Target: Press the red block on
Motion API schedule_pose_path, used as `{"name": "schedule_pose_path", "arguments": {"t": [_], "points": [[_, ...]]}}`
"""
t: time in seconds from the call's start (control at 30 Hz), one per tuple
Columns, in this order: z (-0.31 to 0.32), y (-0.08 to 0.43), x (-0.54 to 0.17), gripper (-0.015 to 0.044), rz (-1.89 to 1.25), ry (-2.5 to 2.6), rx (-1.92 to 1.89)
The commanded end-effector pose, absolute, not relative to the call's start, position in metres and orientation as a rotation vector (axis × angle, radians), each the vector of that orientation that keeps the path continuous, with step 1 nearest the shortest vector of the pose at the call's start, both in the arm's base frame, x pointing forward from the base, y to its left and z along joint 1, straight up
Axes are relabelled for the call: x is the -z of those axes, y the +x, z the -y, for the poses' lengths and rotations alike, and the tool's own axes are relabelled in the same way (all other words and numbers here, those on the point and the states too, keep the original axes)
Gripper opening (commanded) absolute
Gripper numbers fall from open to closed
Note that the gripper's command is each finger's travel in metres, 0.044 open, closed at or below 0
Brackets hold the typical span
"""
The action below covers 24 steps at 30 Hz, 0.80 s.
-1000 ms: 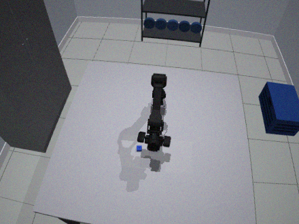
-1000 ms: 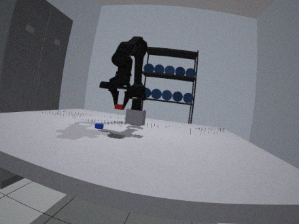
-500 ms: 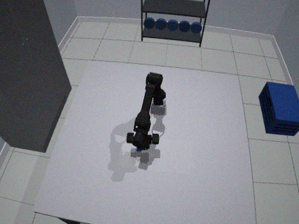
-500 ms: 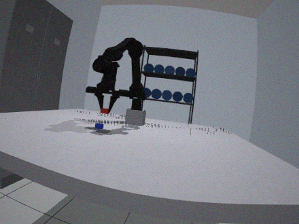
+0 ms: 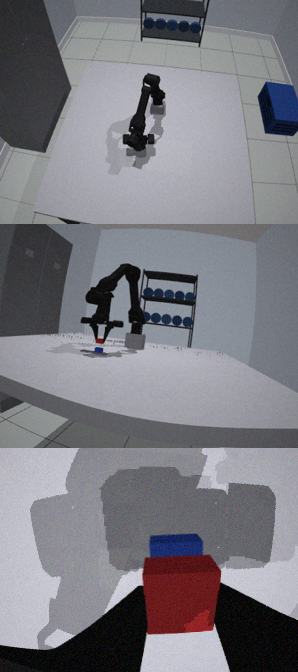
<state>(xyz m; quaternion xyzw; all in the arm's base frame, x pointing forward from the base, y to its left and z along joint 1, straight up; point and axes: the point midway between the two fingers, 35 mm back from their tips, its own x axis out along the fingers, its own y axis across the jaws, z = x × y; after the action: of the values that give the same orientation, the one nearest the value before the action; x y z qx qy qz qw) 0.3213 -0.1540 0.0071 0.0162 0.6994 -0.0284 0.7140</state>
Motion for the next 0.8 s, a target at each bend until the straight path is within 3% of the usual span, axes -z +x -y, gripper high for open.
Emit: {"name": "schedule_pose_path", "arguments": {"t": [0.0,0.77], "points": [[0.154,0.321,-0.002,0.0,-1.548,0.033,0.059],[0.155,0.321,0.014,0.0,-1.548,0.033,0.059]]}}
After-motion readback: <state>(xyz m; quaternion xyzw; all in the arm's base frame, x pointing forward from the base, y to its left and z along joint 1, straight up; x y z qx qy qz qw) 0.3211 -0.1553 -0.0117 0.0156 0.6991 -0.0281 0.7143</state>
